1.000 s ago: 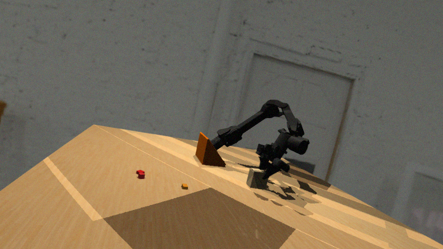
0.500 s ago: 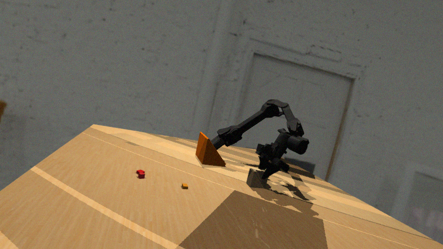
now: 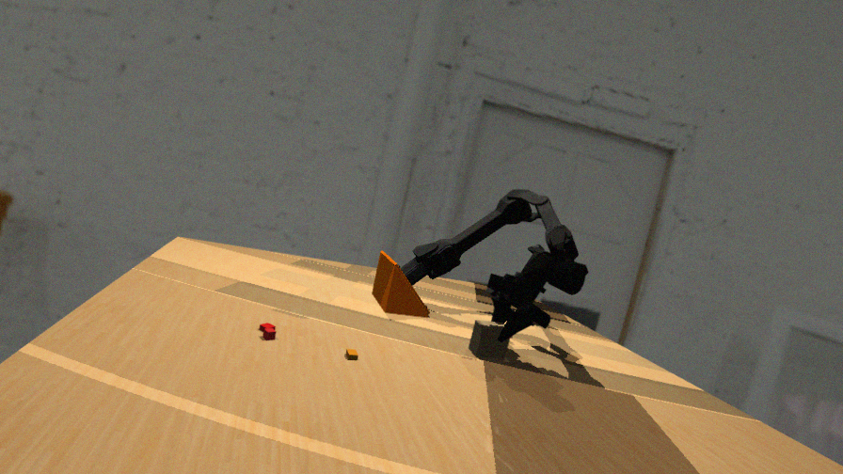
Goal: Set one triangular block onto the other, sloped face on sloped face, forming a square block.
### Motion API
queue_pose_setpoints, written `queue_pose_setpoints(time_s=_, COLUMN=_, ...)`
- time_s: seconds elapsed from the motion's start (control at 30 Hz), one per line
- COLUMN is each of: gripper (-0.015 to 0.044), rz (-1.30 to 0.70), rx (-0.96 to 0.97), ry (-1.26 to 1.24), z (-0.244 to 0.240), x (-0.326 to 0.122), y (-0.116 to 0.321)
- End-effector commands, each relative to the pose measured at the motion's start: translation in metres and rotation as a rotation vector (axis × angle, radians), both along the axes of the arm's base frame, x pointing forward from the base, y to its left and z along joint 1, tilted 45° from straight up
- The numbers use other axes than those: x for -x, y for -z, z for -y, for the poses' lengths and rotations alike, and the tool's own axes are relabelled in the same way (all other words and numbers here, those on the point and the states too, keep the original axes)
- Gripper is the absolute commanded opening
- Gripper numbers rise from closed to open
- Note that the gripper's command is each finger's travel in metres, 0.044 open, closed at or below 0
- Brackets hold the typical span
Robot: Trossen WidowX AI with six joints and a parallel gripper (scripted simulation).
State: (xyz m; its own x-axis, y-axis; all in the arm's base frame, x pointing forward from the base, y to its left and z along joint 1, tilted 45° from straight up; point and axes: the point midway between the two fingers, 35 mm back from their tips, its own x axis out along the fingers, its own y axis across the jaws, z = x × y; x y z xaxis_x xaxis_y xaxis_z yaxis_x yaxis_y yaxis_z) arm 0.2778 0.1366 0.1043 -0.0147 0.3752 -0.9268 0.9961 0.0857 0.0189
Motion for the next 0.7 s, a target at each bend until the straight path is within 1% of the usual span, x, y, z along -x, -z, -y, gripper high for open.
queue_pose_setpoints(time_s=0.0, gripper=0.0000, rz=-0.002, rx=0.004, ry=0.006, z=0.0003, x=0.0000, y=0.0012)
queue_pose_setpoints(time_s=0.4, gripper=0.0000, rz=-0.001, rx=0.002, ry=0.006, z=0.0003, x=0.0001, y=0.0010)
queue_pose_setpoints(time_s=0.67, gripper=0.0210, rz=0.000, rx=0.000, ry=0.000, z=-0.0002, x=0.0001, y=0.0005)
